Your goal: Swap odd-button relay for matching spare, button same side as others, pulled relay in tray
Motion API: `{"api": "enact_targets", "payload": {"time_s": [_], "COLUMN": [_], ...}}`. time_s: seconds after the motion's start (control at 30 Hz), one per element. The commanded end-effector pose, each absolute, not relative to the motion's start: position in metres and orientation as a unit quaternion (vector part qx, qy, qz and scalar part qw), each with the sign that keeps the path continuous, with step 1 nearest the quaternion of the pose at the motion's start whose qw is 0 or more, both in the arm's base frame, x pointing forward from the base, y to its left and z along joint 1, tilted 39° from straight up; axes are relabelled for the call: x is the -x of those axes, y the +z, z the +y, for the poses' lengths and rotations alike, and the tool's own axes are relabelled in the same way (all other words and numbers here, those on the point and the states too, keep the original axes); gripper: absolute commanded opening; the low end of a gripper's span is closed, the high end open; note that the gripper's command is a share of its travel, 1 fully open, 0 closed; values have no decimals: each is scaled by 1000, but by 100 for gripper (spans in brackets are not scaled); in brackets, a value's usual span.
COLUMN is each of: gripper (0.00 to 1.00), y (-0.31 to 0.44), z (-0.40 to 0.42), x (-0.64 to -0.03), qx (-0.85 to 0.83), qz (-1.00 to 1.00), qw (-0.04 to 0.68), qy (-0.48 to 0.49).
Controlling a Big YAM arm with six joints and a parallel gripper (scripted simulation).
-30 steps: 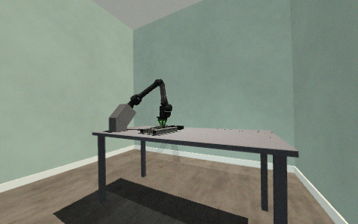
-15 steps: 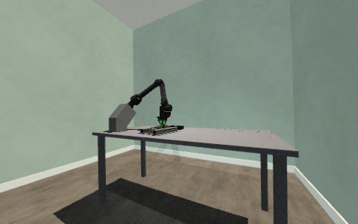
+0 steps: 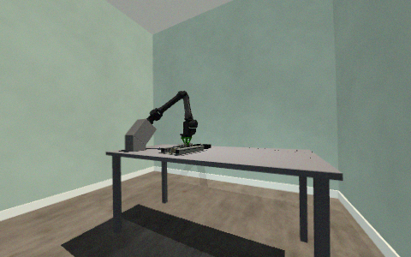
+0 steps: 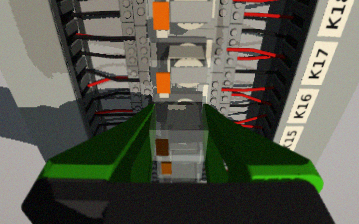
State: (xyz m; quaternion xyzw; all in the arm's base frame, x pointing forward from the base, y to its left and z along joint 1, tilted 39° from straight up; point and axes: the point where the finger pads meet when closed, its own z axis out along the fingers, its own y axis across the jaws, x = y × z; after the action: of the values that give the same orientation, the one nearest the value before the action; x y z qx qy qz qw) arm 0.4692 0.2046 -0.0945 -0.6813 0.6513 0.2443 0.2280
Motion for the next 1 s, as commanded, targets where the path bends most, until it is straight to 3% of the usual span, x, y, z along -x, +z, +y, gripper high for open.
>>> {"api": "enact_targets", "payload": {"time_s": [0.0, 0.97], "gripper": [0, 0], "y": [-77, -79], "z": [191, 190], "x": [-493, -489], "qx": [677, 676], "qz": [654, 656], "qw": [248, 244], "qy": [228, 232]}}
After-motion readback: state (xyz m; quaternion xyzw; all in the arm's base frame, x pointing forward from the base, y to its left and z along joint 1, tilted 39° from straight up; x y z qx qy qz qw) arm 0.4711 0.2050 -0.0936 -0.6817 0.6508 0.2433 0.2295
